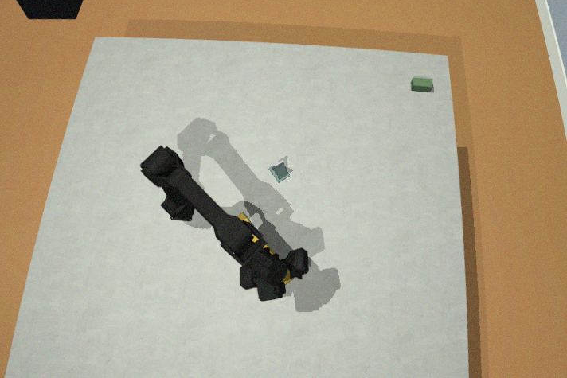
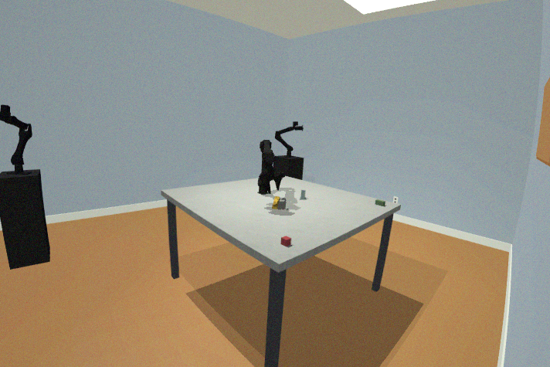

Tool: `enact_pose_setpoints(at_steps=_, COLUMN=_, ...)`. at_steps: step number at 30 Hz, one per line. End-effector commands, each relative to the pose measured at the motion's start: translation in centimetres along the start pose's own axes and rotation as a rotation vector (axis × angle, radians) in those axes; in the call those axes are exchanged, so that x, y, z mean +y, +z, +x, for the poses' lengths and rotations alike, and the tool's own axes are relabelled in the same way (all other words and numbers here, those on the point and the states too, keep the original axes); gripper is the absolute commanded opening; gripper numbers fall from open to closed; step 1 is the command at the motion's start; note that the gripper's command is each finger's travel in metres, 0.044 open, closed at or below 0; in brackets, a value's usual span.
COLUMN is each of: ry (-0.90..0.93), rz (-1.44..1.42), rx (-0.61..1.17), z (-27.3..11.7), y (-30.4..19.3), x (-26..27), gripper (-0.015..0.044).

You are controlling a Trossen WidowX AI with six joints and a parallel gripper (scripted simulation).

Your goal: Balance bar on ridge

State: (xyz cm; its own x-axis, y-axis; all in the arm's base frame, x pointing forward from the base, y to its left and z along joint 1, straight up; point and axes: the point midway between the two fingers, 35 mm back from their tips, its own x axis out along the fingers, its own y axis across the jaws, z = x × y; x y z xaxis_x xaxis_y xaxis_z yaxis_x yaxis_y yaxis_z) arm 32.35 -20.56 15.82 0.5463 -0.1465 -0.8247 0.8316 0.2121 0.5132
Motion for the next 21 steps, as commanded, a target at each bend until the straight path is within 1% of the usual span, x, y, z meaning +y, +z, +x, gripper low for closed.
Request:
enact_pose_setpoints(at_steps=1, ry=-0.092, rz=-0.103, rx=0.074, z=-0.1, y=-3.4, x=-1.0, gripper=0.0315)
enact_pose_setpoints(at_steps=8, ry=-0.233, rz=-0.270, rx=0.196, z=-0.8, y=-8.2, x=-3.0, gripper=0.0315)
enact_pose_setpoints(at_steps=15, ry=-0.371, rz=-0.454, rx=0.319, z=-2.2, y=-12.3, x=-5.3, gripper=0.0315)
enact_pose_setpoints(at_steps=18, ry=-0.427, rz=-0.533, rx=0.369, z=-3.0, y=-13.7, x=-6.3, gripper=0.0315)
enact_pose_setpoints(at_steps=21, ry=-0.439, rz=-0.551, rx=0.381, z=-3.2, y=-14.0, x=-6.6, gripper=0.0315)
